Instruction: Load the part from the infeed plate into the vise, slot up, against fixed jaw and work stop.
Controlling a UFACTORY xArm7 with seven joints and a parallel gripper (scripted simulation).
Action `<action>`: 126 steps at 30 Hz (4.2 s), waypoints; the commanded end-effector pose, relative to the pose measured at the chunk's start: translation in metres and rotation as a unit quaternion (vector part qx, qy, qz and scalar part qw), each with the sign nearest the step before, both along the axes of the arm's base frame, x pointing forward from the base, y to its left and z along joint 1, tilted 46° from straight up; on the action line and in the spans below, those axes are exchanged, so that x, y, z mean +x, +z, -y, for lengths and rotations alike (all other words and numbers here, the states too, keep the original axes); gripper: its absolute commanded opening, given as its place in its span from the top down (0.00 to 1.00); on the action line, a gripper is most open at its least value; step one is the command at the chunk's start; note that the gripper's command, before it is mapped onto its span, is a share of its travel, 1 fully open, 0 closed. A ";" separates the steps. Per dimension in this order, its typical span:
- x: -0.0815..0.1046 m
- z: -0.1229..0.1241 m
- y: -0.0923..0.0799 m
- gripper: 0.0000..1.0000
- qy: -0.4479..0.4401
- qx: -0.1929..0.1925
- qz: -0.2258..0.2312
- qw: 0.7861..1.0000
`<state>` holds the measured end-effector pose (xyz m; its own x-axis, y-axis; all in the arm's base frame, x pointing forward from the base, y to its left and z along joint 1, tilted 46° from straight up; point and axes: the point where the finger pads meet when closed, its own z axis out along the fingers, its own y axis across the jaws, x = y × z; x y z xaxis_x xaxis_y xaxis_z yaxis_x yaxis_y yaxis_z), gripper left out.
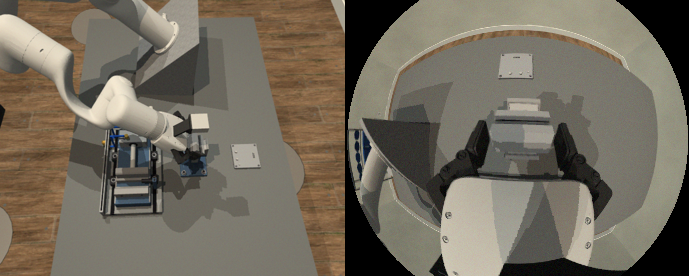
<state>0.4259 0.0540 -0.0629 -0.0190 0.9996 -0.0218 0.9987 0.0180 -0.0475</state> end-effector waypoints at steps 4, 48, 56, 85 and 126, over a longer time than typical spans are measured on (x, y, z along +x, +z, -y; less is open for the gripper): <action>0.001 -0.002 0.001 0.11 0.002 0.001 0.001 1.000; 0.001 -0.002 0.001 0.11 0.002 0.001 0.001 1.000; 0.001 -0.002 0.001 0.11 0.002 0.001 0.001 1.000; 0.000 0.001 -0.002 0.11 0.002 -0.004 0.001 1.000; 0.000 -0.001 -0.002 0.11 0.005 -0.078 0.003 0.997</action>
<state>0.4247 0.0524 -0.0658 -0.0253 0.9875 -0.1557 0.9987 0.0180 -0.0481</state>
